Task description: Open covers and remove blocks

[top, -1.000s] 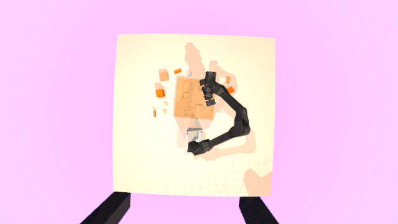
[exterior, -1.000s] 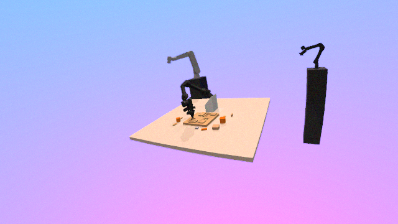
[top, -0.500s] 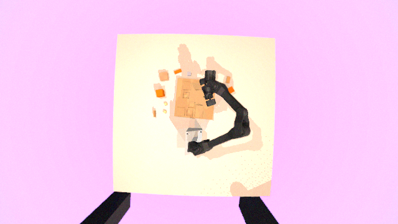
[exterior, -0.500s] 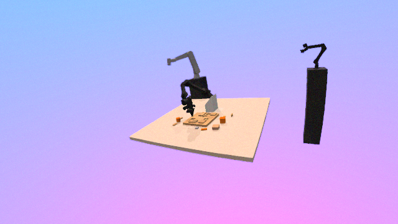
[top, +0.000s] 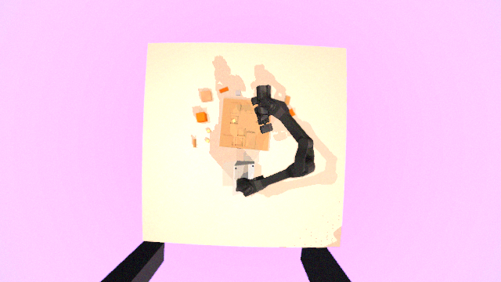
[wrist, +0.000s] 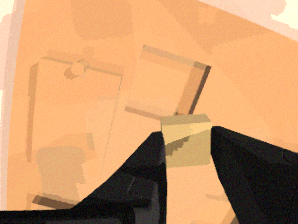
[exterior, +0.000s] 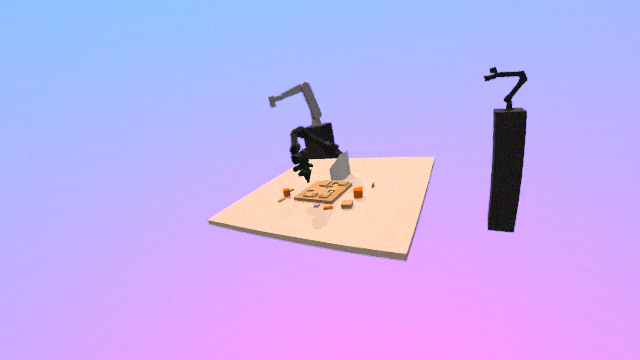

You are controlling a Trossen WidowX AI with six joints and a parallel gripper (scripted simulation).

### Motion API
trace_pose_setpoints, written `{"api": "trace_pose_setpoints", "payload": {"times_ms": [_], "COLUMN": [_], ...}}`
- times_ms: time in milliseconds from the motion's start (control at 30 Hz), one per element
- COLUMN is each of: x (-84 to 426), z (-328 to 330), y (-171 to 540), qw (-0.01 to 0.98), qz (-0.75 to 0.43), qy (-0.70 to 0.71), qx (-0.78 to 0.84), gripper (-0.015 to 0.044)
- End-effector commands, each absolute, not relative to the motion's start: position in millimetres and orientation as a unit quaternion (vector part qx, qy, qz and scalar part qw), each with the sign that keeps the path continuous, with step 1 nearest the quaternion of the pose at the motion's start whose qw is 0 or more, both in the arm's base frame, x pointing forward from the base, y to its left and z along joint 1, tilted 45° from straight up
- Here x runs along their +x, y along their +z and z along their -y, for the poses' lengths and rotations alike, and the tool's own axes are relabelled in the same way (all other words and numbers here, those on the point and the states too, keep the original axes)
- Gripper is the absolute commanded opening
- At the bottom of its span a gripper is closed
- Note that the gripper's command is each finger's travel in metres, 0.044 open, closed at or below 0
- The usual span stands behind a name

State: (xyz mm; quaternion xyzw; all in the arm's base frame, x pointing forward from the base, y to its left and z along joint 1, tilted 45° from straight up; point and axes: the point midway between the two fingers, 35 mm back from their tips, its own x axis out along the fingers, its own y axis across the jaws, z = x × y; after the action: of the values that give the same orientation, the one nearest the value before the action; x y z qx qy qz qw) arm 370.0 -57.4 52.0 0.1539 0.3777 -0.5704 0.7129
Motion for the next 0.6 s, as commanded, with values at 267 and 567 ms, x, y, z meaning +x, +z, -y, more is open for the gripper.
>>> {"api": "trace_pose_setpoints", "payload": {"times_ms": [267, 567], "x": [363, 347], "z": [60, 84], "y": [75, 97], "qw": [0.713, 0.713], "qz": [-0.375, -0.377], "qy": [-0.571, -0.57], "qx": [0.157, 0.158], "gripper": [0.008, 0.008]}}
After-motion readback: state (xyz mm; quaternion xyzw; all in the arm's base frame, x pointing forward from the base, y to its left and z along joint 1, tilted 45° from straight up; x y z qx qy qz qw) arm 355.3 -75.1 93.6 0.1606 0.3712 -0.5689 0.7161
